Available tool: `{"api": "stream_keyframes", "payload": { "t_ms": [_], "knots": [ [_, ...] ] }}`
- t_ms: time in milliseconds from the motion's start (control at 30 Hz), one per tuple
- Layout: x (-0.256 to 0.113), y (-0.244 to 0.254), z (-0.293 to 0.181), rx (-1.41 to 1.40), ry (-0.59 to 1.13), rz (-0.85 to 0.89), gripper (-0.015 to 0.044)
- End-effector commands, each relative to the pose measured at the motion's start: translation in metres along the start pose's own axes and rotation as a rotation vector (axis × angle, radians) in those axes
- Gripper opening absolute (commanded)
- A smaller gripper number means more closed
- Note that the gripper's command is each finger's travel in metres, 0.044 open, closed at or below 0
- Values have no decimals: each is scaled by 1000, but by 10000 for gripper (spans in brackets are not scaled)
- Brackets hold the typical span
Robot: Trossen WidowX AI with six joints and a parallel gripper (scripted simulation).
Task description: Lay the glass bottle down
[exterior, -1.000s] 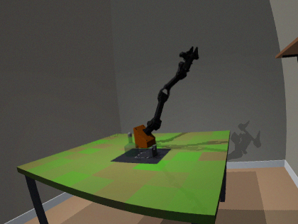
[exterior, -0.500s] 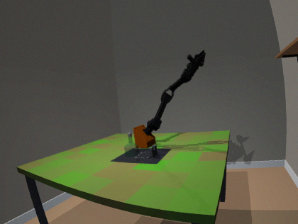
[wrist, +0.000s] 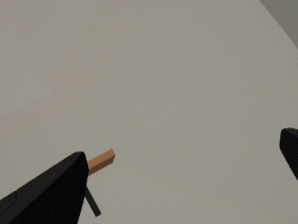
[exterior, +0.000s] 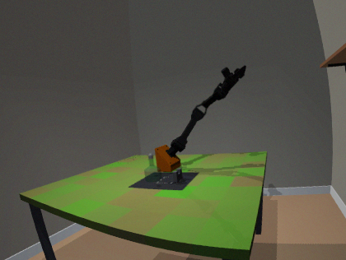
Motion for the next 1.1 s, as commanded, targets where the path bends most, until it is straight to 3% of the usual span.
{"api": "stream_keyframes", "payload": {
  "t_ms": [0, 367, 633, 833, 1067],
  "knots": [
    [8, -38, -2, -72, 8, -87, 440],
    [12, -175, 22, -286, 31, -456, 440],
    [-17, -277, 71, -373, 20, -788, 440],
    [-62, -347, 118, -388, 2, -1060, 440],
    [-142, -412, 178, -299, -31, -1397, 440]
  ]
}}
Point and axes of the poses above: the point midway between the two fingers, 35 mm back from their tips, its own x axis out along the fingers, its own y axis across the jaws, z = x × y, the point moved 3 cm from there along -x, back along the fingers, and after that the axes turned 13 degrees about x, right-handed, at the moved point
